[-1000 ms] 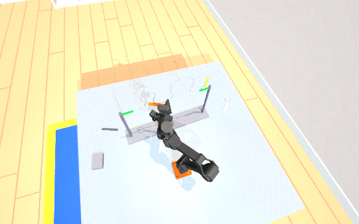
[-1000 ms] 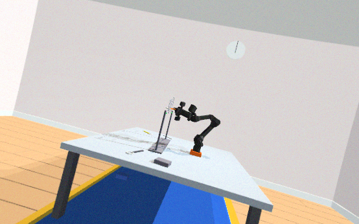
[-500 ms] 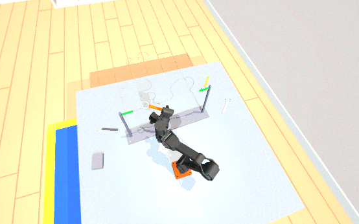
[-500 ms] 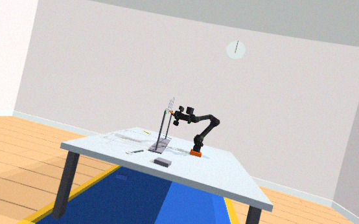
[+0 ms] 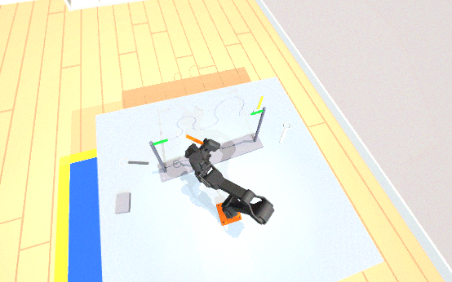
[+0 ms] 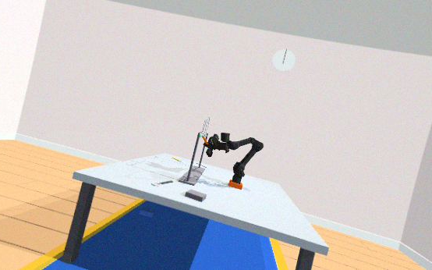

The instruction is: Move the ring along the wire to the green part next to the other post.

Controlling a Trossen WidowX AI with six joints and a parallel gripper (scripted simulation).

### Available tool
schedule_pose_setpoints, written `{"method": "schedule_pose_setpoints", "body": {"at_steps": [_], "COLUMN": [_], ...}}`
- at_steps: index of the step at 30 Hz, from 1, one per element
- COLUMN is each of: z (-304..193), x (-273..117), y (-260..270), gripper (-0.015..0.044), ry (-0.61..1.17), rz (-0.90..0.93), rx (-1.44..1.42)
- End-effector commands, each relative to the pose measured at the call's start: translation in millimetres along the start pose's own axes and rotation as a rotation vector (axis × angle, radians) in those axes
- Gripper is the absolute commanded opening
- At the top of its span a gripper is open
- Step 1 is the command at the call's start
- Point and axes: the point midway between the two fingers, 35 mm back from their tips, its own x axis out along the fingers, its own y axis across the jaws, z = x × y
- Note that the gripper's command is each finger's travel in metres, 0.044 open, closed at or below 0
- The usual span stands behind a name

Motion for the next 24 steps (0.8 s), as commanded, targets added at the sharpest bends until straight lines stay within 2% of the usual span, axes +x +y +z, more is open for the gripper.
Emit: {"method": "schedule_pose_setpoints", "body": {"at_steps": [1,24], "z": [0.9,29.5], "x": [-2.5,-26.3], "y": [18.9,93.8], "gripper": [-0.0150,-0.0150], "ry": [0.007,0.071], "rz": [0.055,0.280], "rx": [0.109,0.587]}}
